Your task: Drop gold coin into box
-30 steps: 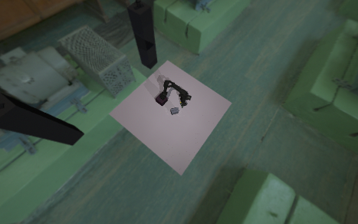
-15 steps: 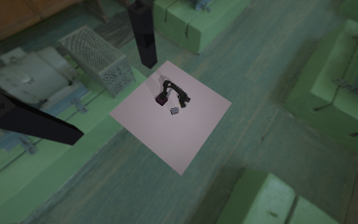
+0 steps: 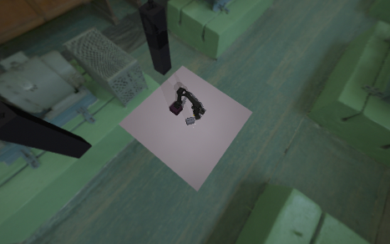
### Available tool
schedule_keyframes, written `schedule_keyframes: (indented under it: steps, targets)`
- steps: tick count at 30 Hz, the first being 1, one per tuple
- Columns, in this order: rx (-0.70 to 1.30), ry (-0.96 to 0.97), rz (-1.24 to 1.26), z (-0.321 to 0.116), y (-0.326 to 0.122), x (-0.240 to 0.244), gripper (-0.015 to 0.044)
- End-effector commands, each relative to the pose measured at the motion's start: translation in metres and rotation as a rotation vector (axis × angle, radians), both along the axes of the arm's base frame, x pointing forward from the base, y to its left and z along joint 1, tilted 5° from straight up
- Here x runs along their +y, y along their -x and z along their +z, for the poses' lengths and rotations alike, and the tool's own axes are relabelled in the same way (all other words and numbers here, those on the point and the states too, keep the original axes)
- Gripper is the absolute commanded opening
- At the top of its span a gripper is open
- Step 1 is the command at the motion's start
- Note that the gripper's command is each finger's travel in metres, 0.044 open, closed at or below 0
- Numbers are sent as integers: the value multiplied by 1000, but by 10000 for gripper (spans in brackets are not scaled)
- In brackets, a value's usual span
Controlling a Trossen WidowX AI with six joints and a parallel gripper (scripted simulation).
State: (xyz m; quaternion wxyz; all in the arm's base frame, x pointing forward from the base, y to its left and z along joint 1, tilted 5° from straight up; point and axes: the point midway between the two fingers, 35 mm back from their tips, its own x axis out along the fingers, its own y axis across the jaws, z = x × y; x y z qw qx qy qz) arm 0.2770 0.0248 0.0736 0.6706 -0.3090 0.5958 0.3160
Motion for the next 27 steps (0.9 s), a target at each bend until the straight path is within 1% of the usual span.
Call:
schedule_keyframes:
  steps: [1, 27]
  targets:
    - [2, -3, 4, -2, 2, -9, 0]
    - [3, 2, 3, -7, 21, -73, 0]
